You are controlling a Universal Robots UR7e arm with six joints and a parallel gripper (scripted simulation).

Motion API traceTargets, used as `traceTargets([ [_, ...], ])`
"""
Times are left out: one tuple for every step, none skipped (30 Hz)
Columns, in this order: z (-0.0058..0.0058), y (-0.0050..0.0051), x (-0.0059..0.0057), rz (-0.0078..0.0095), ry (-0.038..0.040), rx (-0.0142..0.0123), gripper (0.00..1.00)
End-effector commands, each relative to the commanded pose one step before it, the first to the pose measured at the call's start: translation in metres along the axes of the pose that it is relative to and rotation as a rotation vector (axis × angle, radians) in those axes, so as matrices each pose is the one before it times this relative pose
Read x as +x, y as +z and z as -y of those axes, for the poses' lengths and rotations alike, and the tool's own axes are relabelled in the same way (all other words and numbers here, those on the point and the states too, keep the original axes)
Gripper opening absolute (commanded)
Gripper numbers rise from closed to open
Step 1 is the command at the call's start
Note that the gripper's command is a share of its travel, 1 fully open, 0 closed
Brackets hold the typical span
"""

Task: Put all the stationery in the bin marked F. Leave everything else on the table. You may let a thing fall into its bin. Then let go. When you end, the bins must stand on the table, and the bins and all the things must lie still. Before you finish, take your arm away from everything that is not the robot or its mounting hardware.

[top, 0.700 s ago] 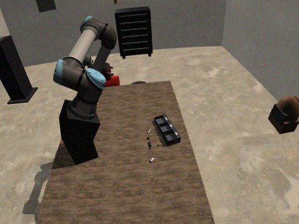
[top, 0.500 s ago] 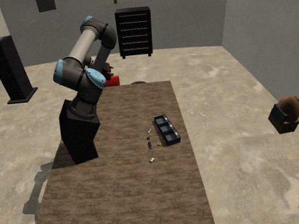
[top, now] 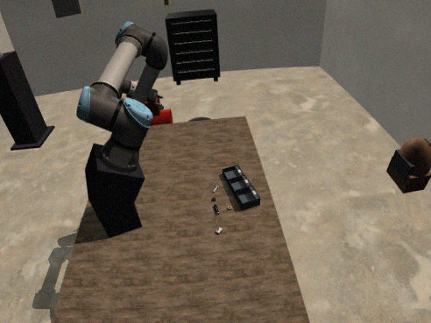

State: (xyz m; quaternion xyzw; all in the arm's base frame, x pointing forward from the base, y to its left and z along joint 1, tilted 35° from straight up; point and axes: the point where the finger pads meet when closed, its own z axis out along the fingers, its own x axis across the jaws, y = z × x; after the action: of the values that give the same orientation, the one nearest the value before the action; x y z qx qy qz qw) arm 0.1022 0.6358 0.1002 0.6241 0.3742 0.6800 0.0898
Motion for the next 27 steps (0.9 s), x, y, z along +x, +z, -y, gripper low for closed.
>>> traceTargets([
  [-0.00472, -0.00657, 0.00761, -0.00157, 0.00296, 0.00078, 0.31],
  [-0.00665, -0.00036, -0.00505, 0.02887, -0.02268, 0.03386, 0.31],
  [-0.00306, 0.0077, 0.001, 0.00658, -0.04344, -0.02387, 0.31],
  [-0.00292, 0.00774, 0.00094, 0.00427, -0.02793, -0.01534, 0.31],
  [-0.00281, 0.00779, 0.00088, 0.0, 0.0, -0.00001, 0.31],
  [-0.00281, 0.0078, 0.00087, -0.00003, 0.0, -0.00002, 0.31],
  [-0.00281, 0.0078, 0.00087, -0.00003, 0.0, -0.00002, 0.31],
  [-0.00237, 0.00659, 0.00073, -0.00002, 0.0, -0.00002, 0.31],
  [0.00001, 0.0, 0.00001, 0.0, 0.0, 0.0, 0.31],
  [0.00001, 0.0, 0.00001, 0.0, 0.0, 0.0, 0.31],
  [-0.0046, 0.00693, -0.00059, 0.02107, -0.04533, 0.00058, 0.31],
  [0.0, 0.0, 0.0, 0.0, 0.0, 0.0, 0.31],
  [0.0, 0.0, 0.0, 0.0, 0.0, 0.0, 0.31],
  [-0.00457, 0.00695, -0.00065, 0.02105, -0.04533, 0.00056, 0.31],
  [-0.00453, 0.00695, -0.0007, 0.0006, -0.00131, 0.0, 0.31],
  [-0.00453, 0.00696, -0.0007, -0.00001, -0.00001, -0.00002, 0.31],
  [-0.00453, 0.00696, -0.00071, -0.00002, -0.00001, -0.00002, 0.31],
  [-0.00408, 0.00628, -0.00064, -0.00002, -0.00001, -0.00002, 0.31],
  [0.00001, 0.0, 0.00001, 0.0, 0.0, 0.0, 0.31],
  [0.0, 0.0, 0.00001, 0.0, 0.0, 0.0, 0.31],
  [-0.0049, 0.00657, -0.00157, 0.02292, -0.04426, 0.00374, 0.31],
  [-0.00486, 0.00658, -0.00165, 0.02265, -0.04373, 0.0037, 0.31],
  [-0.00479, 0.00661, -0.00168, 0.0, -0.00001, -0.00002, 0.31],
  [-0.00478, 0.00661, -0.00168, -0.00001, -0.00001, -0.00002, 0.31],
  [-0.00478, 0.00661, -0.00168, -0.00002, -0.00001, -0.00003, 0.31],
  [-0.0041, 0.00567, -0.00144, -0.00001, -0.00001, -0.00002, 0.31],
  [0.00001, 0.00001, 0.00001, 0.0, 0.0, 0.0, 0.31],
])
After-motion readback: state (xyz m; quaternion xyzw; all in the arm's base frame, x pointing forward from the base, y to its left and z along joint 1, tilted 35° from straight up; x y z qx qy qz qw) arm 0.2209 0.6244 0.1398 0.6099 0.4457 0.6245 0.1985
